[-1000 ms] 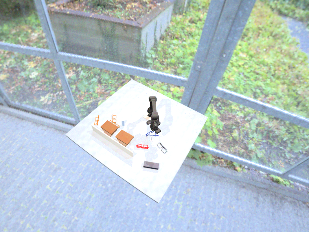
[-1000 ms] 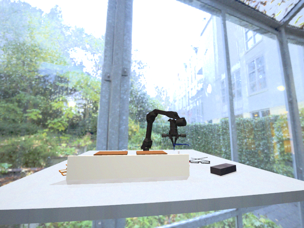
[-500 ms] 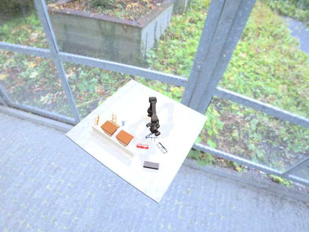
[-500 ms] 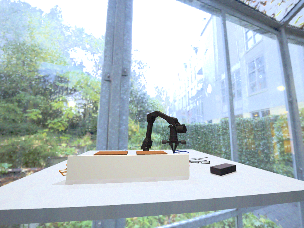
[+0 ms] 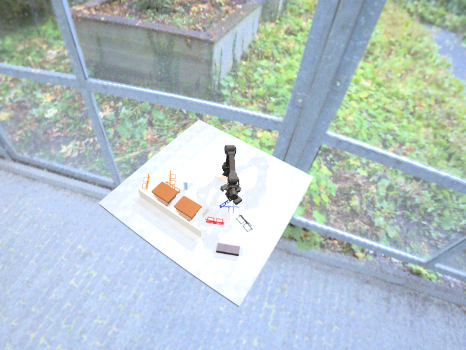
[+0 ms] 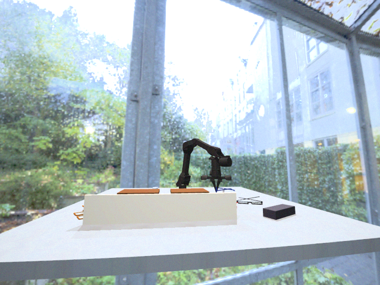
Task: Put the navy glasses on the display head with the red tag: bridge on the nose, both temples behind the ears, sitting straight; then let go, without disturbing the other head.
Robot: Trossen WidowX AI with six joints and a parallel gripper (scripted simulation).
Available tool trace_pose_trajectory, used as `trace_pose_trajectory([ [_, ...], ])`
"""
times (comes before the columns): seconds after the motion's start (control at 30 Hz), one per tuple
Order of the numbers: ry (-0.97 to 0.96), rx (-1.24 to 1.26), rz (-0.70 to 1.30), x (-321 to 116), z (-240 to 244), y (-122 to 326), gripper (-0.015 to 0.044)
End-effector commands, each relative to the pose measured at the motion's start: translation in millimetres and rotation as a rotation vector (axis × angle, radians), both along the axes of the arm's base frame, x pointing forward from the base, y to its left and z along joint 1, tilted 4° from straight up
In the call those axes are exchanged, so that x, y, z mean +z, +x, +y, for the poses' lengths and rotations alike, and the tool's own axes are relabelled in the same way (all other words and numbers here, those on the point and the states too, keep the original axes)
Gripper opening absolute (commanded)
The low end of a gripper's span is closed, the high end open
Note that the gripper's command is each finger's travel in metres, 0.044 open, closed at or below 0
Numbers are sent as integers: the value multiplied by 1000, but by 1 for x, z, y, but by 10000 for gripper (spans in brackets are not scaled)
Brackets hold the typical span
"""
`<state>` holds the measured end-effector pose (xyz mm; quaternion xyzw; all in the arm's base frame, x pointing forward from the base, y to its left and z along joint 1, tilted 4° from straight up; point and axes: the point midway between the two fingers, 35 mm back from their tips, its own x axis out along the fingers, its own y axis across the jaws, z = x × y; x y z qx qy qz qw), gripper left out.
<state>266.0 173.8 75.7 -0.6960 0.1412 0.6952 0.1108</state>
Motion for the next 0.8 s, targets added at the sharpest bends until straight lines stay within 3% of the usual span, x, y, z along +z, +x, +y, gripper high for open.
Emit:
trace_pose_trajectory([
  [0.0, 2, 4, 6, -1, -1, -3, 0],
  [0.77, 2, 4, 7, -1, -7, -14, 0],
])
